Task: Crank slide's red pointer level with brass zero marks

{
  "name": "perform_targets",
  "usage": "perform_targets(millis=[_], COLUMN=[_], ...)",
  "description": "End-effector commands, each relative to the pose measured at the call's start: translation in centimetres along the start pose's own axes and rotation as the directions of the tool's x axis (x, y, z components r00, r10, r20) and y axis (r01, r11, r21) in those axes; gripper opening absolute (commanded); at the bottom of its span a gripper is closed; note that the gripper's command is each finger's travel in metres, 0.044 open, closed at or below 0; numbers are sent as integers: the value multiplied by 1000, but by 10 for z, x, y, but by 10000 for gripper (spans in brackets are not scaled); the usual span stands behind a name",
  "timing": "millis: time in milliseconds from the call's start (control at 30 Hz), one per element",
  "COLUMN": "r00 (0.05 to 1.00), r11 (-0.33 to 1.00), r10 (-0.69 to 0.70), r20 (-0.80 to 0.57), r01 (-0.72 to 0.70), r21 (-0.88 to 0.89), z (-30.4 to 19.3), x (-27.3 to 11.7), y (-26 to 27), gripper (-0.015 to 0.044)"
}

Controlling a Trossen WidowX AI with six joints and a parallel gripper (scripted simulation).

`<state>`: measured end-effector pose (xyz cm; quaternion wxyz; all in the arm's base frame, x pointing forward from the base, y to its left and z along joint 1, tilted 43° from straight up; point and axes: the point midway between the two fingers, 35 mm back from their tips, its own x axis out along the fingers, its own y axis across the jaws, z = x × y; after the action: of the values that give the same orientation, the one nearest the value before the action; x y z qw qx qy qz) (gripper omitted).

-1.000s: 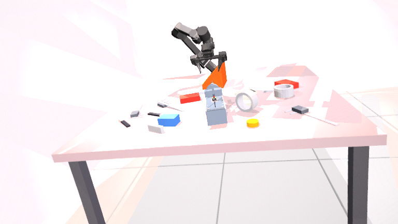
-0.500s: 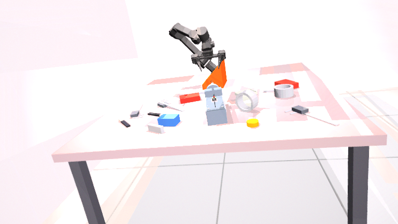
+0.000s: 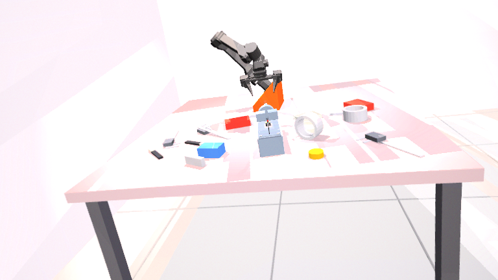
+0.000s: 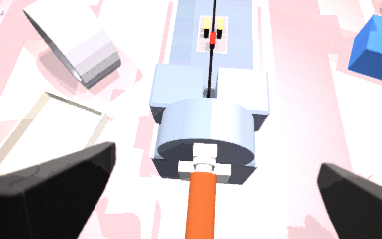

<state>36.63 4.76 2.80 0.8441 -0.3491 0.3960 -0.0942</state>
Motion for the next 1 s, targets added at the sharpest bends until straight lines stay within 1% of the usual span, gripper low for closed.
perform_targets(millis=[0, 967], r00=[1000, 1000], r11=[1000, 1000], r10=[7, 8], r20=[-10, -11], r01=[-8, -8], r21=[-14, -15], z=[-9, -39], x=[5, 37], y=[4, 4], gripper=[440, 440])
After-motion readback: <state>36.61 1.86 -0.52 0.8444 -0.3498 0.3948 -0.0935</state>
